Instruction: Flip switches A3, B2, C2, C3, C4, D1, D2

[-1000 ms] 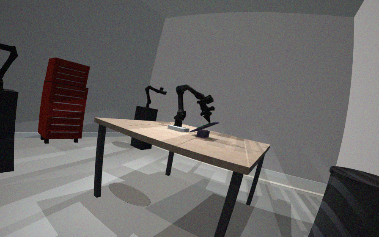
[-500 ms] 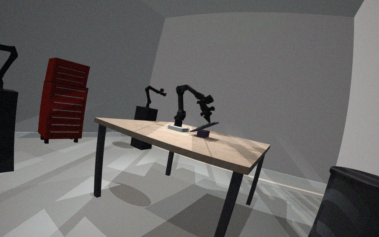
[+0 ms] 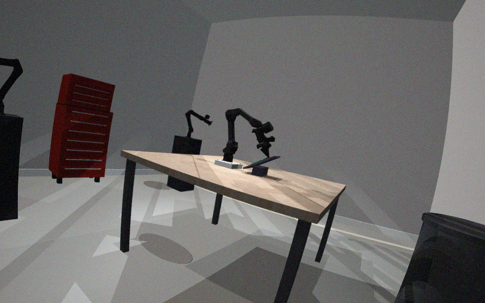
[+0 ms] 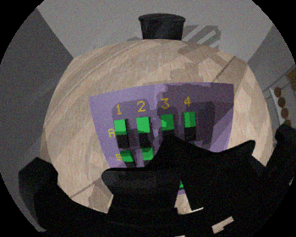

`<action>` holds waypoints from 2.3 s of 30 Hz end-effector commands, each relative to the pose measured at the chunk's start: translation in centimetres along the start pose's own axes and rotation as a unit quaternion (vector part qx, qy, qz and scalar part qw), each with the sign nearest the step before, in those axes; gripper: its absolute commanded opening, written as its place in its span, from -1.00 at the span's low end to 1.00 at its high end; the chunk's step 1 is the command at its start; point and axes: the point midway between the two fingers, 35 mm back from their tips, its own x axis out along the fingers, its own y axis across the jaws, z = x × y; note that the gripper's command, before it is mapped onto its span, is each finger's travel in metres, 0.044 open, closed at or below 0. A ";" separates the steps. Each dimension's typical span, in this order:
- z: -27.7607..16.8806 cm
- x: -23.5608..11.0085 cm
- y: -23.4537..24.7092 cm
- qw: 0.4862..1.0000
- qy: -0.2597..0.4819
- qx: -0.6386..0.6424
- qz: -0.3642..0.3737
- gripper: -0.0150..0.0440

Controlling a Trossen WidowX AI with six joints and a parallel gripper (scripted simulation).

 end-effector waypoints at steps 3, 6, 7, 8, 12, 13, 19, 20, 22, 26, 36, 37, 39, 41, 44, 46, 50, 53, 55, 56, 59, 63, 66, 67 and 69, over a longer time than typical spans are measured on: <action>0.0 0.1 -0.1 1.000 0.000 0.002 -0.002 -0.49; 0.0 0.1 -0.1 1.000 0.000 0.002 -0.002 -0.49; 0.0 0.2 -0.1 1.000 0.000 0.002 -0.002 -0.49; 0.0 0.2 -0.1 1.000 0.000 0.002 -0.002 -0.49; 0.0 0.2 -0.1 1.000 0.000 0.002 -0.002 -0.49; 0.0 0.2 -0.1 1.000 0.000 0.002 -0.002 -0.49; 0.0 0.3 -0.1 1.000 0.000 0.002 -0.002 -0.49; 0.0 0.3 -0.1 1.000 0.000 0.002 -0.002 -0.49; 0.0 0.4 -0.1 1.000 0.000 0.002 -0.002 -0.49; 0.0 0.4 -0.1 1.000 0.000 0.002 -0.002 -0.49; 0.2 -6.0 0.0 1.000 0.015 0.002 -0.002 -0.49; 0.2 -6.0 0.0 1.000 0.015 0.002 -0.002 -0.49; 0.2 -6.0 0.0 1.000 0.015 0.002 -0.002 -0.49; -0.4 -6.1 0.5 1.000 0.015 0.002 -0.002 -0.49; -3.1 -6.1 2.3 1.000 0.016 0.002 -0.001 -0.49; -3.8 -6.1 2.7 1.000 0.016 0.002 -0.001 -0.49; -3.8 -4.3 2.7 1.000 0.009 0.002 -0.001 -0.49; -4.0 -2.6 2.7 1.000 0.002 0.002 -0.001 -0.49; -4.0 -2.6 2.7 1.000 0.002 0.002 -0.001 -0.49; -4.0 -2.6 2.7 1.000 0.002 0.002 -0.001 -0.49; -4.0 -1.8 2.7 1.000 0.002 0.002 -0.001 -0.49; -4.0 -1.5 2.7 1.000 0.002 0.002 -0.001 -0.49; -4.0 -1.1 2.7 1.000 0.002 0.002 -0.001 -0.49; -4.0 -1.0 2.7 1.000 0.002 0.002 -0.001 -0.49; -4.0 -0.6 2.7 1.000 0.002 0.002 -0.001 -0.49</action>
